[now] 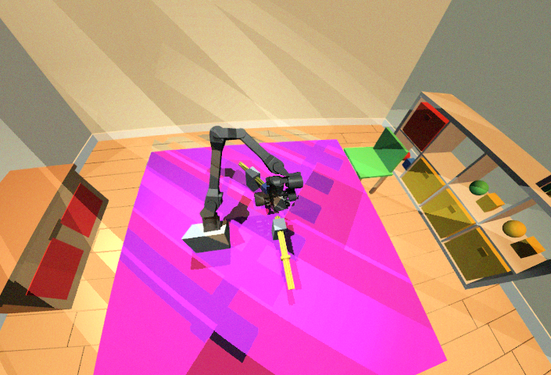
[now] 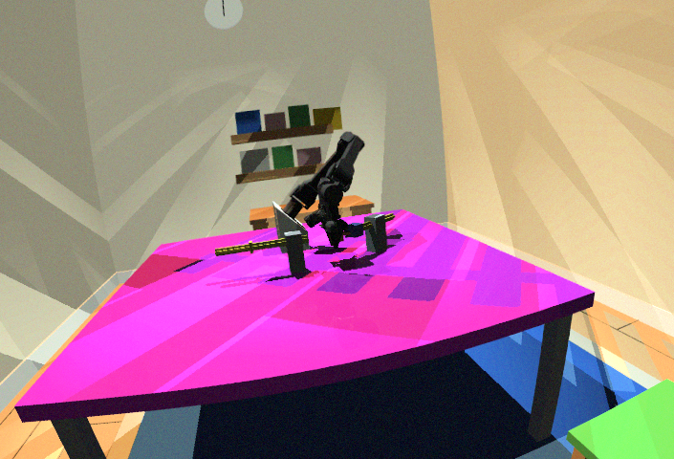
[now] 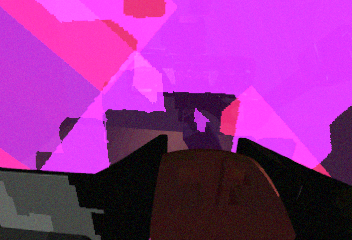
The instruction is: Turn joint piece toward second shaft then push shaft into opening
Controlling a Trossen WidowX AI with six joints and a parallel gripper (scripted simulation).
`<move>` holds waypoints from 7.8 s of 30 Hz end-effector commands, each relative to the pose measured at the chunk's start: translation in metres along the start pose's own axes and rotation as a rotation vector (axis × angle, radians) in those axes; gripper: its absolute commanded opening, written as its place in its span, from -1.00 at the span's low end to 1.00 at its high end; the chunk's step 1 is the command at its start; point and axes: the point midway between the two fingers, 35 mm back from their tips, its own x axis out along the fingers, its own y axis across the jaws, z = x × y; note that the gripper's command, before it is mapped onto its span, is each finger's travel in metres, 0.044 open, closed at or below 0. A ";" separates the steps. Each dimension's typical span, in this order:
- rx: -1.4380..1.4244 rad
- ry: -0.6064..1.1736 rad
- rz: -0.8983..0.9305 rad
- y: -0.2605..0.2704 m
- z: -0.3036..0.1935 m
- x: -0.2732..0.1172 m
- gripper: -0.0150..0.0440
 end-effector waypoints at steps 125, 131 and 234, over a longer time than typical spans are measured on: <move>0.031 0.003 0.001 -0.002 0.000 -0.029 1.00; 0.031 0.002 0.002 -0.002 0.000 -0.029 1.00; 0.043 0.316 0.014 -0.006 0.090 -0.108 1.00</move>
